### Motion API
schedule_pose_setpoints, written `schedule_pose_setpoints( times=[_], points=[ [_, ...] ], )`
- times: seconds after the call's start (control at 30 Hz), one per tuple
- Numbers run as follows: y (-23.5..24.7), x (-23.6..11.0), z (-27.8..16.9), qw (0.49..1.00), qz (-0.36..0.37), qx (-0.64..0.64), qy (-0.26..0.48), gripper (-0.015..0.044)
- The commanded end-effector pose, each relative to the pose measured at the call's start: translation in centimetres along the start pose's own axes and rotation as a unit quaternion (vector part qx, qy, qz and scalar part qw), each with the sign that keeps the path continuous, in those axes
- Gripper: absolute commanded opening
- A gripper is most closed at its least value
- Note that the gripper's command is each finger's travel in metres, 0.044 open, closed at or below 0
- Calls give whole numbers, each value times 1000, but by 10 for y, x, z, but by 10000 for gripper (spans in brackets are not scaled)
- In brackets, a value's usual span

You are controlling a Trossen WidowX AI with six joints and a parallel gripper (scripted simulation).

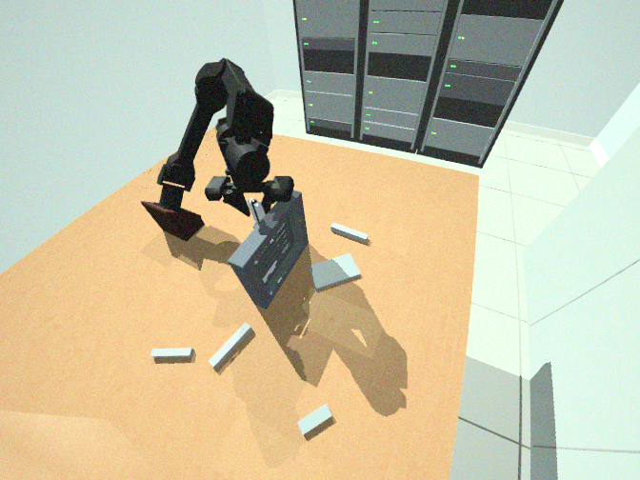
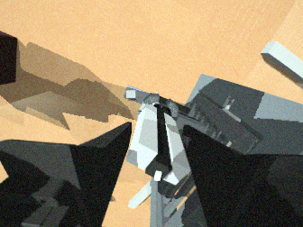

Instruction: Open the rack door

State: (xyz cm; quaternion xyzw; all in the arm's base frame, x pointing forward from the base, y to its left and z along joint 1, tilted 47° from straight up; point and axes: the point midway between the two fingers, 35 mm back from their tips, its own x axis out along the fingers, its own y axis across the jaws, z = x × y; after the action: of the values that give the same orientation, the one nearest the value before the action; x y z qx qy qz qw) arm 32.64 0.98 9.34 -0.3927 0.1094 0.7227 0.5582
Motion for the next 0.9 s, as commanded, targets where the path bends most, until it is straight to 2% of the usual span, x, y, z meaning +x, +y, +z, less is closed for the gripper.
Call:
schedule_pose_setpoints(
  times=[0.0,0.2,0.43,0.63,0.87],
  points=[
    [0,0,0,1000,0,13,-1,283],
    [0,0,0,988,0,157,-1,283],
    [0,0,0,946,0,325,-1,283],
    [0,0,0,887,0,462,-1,283],
    [0,0,0,794,0,608,-1,283]
  ],
)
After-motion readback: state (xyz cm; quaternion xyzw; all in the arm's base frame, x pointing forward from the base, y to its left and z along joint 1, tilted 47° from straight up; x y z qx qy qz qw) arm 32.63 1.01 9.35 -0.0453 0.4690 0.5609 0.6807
